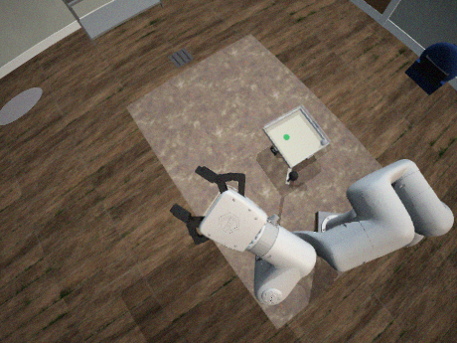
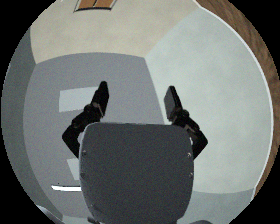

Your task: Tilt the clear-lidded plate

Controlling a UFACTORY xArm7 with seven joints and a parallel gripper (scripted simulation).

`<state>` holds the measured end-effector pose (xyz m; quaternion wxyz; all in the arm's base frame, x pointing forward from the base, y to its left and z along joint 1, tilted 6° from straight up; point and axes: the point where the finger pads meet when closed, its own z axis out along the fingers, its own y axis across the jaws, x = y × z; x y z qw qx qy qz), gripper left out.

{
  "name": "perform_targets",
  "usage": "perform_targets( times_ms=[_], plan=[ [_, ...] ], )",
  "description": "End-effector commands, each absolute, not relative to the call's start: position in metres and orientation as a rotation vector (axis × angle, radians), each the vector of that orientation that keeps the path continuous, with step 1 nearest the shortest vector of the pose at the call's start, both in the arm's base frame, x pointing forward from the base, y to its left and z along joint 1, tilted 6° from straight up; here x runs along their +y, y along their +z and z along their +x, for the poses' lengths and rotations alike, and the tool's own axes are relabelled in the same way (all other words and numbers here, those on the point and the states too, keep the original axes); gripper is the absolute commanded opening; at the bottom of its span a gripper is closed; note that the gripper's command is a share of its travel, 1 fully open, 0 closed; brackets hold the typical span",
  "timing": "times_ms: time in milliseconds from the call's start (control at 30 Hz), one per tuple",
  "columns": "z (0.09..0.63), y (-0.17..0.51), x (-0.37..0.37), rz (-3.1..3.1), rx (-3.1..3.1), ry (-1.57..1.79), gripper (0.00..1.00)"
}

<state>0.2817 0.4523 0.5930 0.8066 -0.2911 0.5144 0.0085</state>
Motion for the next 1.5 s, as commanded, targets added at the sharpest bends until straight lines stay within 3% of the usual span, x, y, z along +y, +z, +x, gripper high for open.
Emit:
perform_targets(
  times_ms=[0,633,1467],
  plan=[
    [0.308,0.587,0.421,-0.590,1.173,-0.042,1.00],
    [0.378,0.540,0.319,-0.528,1.446,-0.232,1.00],
    [0.417,0.439,0.203,-0.548,1.852,-0.400,1.00]
  ],
)
